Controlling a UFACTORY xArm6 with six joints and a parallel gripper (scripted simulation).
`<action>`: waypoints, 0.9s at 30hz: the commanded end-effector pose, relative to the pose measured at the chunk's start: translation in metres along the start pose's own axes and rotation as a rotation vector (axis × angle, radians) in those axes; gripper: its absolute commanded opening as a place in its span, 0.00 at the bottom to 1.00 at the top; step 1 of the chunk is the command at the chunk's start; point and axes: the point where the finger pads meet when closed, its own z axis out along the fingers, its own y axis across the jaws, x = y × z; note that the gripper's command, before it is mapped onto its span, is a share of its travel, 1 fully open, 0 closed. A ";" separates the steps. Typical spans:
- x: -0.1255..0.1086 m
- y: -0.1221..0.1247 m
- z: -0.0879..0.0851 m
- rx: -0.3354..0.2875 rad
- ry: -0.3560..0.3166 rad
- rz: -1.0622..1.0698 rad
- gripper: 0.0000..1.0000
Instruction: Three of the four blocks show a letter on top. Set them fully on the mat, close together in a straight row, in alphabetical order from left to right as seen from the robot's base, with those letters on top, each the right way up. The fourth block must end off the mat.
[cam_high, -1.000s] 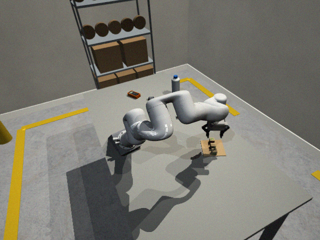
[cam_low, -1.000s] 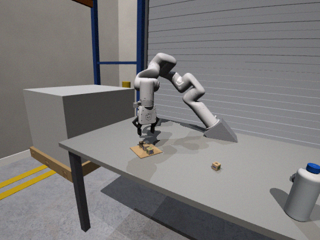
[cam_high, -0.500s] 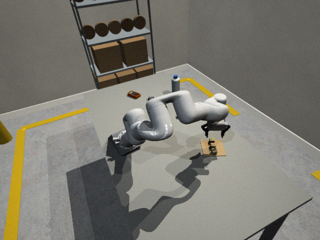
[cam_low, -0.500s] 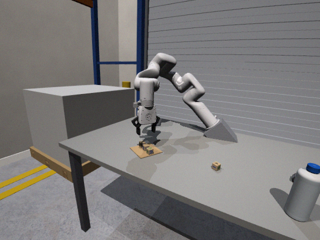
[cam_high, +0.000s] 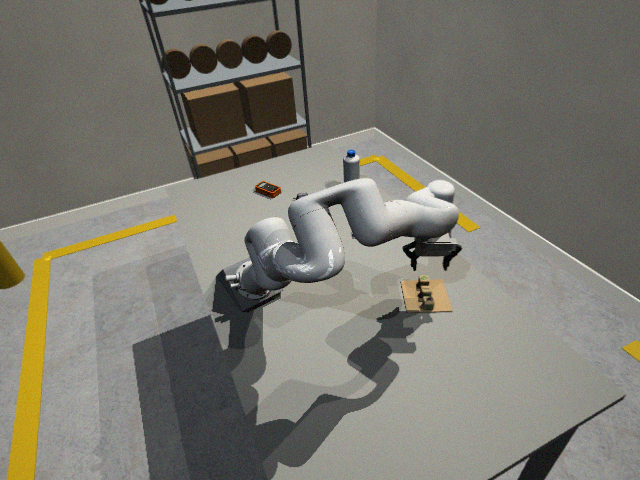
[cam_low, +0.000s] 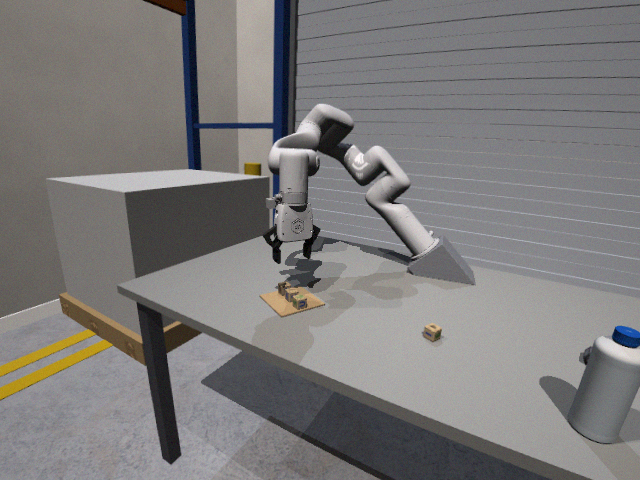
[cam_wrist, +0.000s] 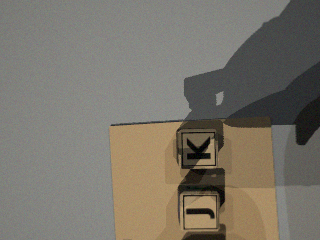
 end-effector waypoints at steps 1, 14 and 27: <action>0.000 -0.001 -0.019 0.002 -0.001 0.001 1.00; 0.000 -0.001 -0.063 0.002 -0.001 0.001 1.00; 0.000 -0.001 -0.065 0.002 -0.001 0.001 1.00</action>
